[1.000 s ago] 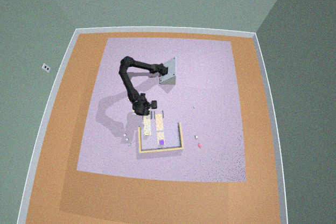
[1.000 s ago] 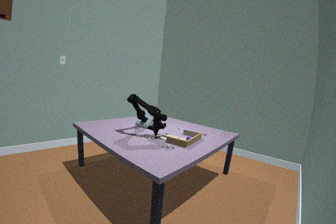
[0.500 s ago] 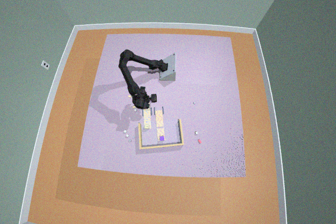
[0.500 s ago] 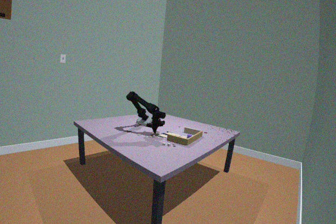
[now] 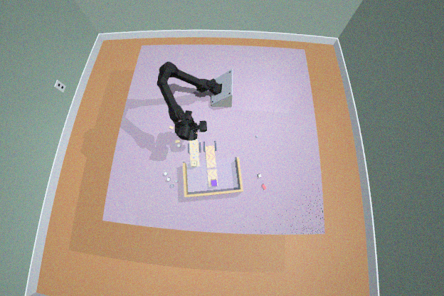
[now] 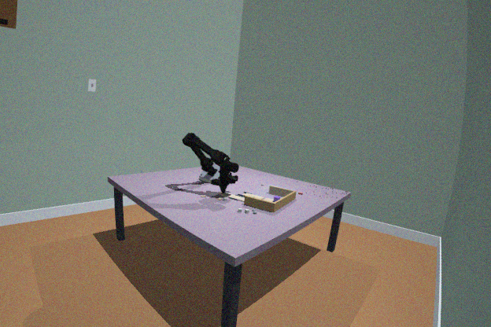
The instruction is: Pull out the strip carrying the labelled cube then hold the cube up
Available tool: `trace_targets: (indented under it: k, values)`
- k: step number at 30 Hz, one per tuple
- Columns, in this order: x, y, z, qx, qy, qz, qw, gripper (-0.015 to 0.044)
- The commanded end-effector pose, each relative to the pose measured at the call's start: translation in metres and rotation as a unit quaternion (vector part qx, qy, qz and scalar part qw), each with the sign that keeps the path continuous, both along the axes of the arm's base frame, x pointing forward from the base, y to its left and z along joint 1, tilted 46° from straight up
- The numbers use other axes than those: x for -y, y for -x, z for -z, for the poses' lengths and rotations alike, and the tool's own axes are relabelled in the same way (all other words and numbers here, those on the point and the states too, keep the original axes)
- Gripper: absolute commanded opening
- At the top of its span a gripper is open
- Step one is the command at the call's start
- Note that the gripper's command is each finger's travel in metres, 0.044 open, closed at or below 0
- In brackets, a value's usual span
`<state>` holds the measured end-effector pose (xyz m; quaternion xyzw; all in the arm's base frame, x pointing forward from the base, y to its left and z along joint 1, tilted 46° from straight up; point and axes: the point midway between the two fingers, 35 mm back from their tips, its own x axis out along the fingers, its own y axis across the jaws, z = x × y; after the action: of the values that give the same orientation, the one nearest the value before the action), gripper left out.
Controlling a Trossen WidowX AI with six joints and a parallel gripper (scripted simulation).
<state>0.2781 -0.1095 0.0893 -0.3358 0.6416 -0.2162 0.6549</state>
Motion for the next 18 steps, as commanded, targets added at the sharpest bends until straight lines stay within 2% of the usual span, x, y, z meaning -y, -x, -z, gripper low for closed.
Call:
trace_targets:
  k: [1,18]
  values:
    - [0.004,0.011,0.004,-0.01,-0.001,0.004,1.0,0.0]
    - [0.008,0.036,0.002,-0.01,-0.001,0.004,1.0,0.0]
